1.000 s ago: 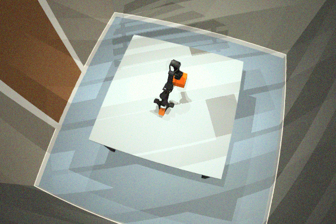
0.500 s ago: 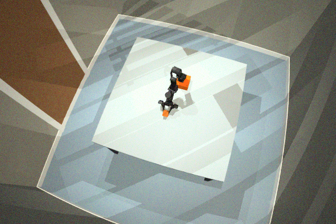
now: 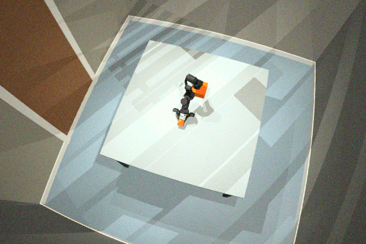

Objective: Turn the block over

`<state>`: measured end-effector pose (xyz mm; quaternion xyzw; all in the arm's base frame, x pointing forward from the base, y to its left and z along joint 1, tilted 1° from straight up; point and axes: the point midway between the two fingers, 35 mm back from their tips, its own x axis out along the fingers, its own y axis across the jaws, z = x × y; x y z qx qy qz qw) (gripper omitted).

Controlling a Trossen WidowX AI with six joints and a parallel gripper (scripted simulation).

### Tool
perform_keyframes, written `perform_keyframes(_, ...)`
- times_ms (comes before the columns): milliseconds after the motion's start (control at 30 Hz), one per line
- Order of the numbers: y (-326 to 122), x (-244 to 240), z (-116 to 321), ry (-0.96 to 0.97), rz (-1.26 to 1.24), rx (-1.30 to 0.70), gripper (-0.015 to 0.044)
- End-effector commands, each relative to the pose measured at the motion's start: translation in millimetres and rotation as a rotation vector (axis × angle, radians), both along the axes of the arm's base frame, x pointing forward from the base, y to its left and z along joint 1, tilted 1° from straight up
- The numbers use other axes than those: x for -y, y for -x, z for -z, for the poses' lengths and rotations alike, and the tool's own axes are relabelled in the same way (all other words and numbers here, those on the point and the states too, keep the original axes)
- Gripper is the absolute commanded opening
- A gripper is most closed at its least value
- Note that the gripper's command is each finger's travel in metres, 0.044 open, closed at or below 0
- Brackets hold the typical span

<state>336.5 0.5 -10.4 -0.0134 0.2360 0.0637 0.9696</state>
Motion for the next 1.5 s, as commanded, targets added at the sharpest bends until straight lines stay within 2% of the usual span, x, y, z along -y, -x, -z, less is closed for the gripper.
perform_keyframes(0,-0.5,-0.6,-1.4,-0.005,-0.002,0.008,0.0000)
perform_keyframes(133,-0.5,-0.6,-1.4,-0.005,-0.002,0.008,0.0000)
perform_keyframes(700,-0.5,-0.6,-1.4,-0.005,-0.002,0.008,0.0440)
perform_keyframes(1467,-0.5,-0.6,-1.4,-0.005,-0.002,0.008,0.0440)
